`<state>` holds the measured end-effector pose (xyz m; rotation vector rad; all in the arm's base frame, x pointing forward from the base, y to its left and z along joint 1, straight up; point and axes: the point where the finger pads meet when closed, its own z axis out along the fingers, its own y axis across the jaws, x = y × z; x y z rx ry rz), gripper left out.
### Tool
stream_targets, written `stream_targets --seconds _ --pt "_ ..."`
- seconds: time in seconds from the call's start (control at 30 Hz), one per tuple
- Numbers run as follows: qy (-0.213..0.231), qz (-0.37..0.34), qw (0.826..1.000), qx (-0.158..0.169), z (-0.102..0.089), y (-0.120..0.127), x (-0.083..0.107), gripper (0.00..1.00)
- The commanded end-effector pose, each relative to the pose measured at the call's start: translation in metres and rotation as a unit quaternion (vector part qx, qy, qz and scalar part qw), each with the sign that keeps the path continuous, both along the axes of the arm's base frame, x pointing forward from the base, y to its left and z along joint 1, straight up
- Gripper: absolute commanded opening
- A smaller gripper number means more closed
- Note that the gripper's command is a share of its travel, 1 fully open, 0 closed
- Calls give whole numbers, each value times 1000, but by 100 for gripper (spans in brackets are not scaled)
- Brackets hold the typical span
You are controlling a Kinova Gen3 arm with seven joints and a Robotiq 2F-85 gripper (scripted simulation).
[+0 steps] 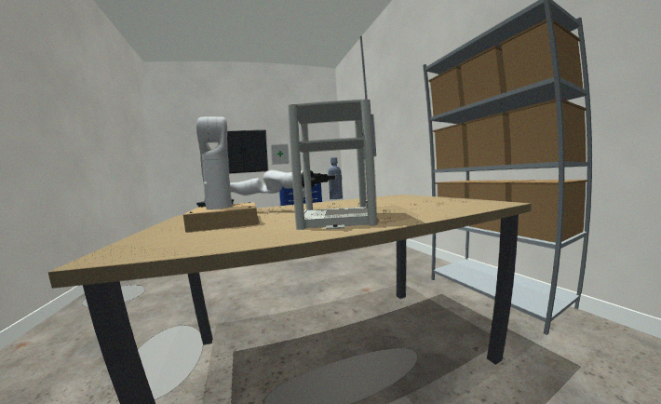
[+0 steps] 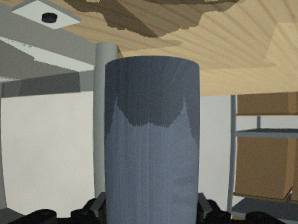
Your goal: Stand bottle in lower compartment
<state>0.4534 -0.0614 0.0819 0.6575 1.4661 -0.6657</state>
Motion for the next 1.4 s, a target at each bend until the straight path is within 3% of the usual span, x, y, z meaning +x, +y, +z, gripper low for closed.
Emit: stream_targets --seconds 0.0,1.37 --pt "-1 0 1000 0 1 0 0 0" --pt "-1 -87 996 0 1 0 0 0"
